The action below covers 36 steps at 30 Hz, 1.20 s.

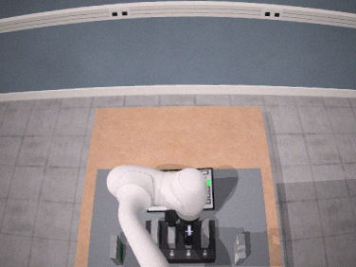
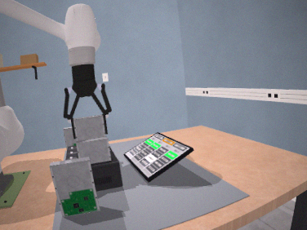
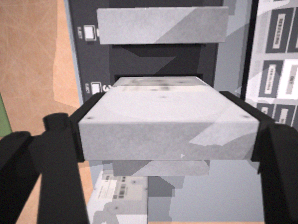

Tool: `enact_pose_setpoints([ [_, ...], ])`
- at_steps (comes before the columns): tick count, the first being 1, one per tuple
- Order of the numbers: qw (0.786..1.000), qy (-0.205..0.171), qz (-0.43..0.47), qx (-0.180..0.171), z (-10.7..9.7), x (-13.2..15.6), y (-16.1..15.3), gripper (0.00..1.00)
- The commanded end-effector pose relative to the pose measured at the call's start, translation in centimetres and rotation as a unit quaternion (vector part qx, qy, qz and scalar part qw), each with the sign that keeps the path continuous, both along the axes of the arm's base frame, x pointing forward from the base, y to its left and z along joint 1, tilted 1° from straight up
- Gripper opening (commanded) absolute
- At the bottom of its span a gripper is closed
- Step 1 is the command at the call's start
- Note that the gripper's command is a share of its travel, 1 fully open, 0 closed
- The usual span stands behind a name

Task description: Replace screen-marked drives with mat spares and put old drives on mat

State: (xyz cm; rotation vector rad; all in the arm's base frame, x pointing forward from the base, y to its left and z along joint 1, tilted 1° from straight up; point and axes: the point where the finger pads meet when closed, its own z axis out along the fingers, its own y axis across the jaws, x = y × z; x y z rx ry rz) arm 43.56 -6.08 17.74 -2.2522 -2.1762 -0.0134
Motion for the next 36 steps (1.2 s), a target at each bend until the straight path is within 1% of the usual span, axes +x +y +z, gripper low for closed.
enact_pose_setpoints([
  [1,1.000,-0.001,0.000,0.000,-0.1,0.0,0.0,0.10],
  [14,1.000,-0.001,0.000,0.000,-0.6,0.0,0.0,0.10],
  [36,1.000,-0.001,0.000,0.000,-2.3,0.0,0.0,0.10],
])
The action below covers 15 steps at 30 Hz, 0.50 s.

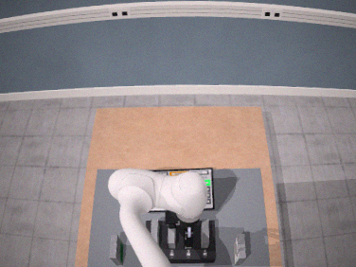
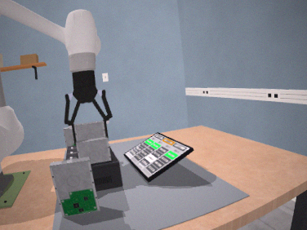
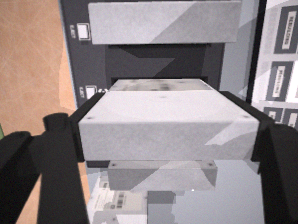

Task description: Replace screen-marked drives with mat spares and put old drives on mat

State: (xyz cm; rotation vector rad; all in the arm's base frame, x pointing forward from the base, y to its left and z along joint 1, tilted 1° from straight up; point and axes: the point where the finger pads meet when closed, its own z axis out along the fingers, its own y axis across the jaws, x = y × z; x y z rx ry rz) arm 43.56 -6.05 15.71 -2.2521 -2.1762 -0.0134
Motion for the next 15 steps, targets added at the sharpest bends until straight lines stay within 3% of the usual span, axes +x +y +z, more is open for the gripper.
enact_pose_setpoints([
  [1,1.000,-0.001,0.000,0.000,-0.4,0.0,0.0,0.10],
  [15,1.000,-0.001,0.000,0.000,-1.6,0.0,0.0,0.10],
])
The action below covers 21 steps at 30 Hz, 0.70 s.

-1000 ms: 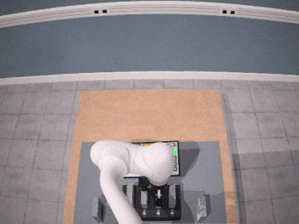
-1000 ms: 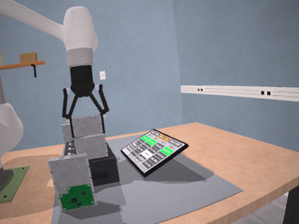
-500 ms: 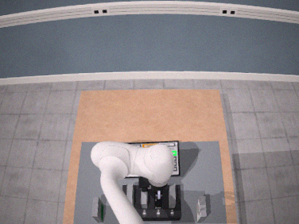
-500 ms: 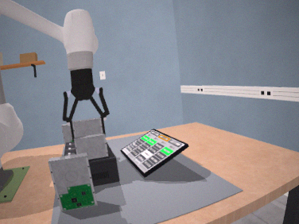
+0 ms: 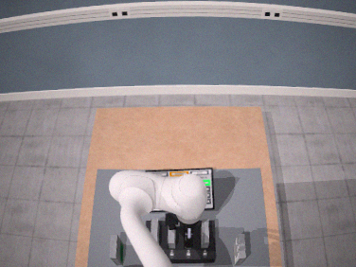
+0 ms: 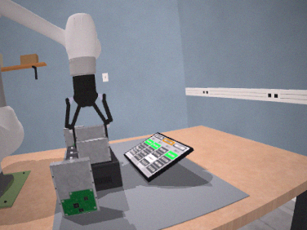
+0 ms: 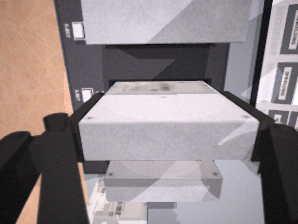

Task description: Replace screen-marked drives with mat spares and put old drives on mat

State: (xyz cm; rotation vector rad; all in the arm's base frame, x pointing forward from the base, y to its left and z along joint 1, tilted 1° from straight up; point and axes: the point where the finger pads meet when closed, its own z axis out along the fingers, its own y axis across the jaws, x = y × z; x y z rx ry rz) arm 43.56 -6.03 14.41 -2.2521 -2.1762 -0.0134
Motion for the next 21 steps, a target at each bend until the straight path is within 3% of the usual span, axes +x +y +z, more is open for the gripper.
enact_pose_setpoints([
  [1,1.000,-0.001,0.000,0.000,-0.4,0.0,0.0,0.10],
  [21,1.000,-0.001,0.000,0.000,-1.9,0.0,0.0,0.10],
])
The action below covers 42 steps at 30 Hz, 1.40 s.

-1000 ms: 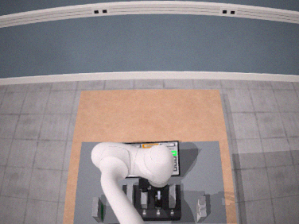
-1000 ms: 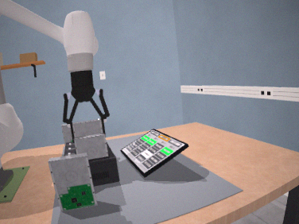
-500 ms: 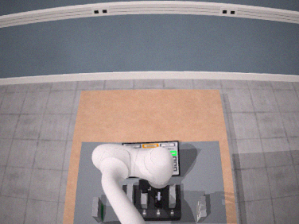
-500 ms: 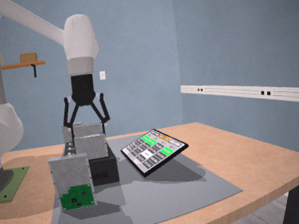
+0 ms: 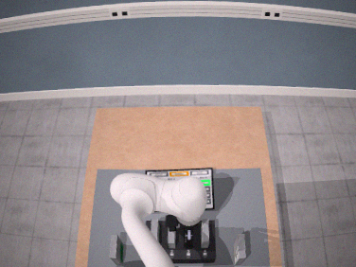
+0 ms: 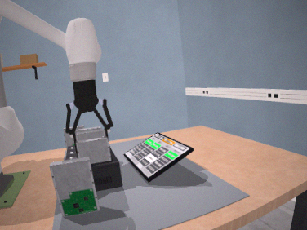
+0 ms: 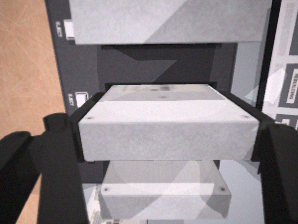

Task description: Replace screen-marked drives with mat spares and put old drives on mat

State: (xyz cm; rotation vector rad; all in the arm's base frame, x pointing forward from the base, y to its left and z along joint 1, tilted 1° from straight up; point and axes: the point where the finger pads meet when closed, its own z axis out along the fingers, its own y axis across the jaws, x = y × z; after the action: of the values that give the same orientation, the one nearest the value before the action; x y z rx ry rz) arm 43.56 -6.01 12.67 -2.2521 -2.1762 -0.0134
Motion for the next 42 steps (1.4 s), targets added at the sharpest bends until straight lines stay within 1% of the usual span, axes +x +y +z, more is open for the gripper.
enact_pose_setpoints([
  [1,1.000,-0.001,0.000,0.000,-0.27,0.04,0.00,0.10],
  [21,1.000,-0.001,0.000,0.000,-1.10,0.04,0.01,0.10],
  [42,1.000,-0.001,0.000,0.000,-1.24,0.04,0.02,0.10],
])
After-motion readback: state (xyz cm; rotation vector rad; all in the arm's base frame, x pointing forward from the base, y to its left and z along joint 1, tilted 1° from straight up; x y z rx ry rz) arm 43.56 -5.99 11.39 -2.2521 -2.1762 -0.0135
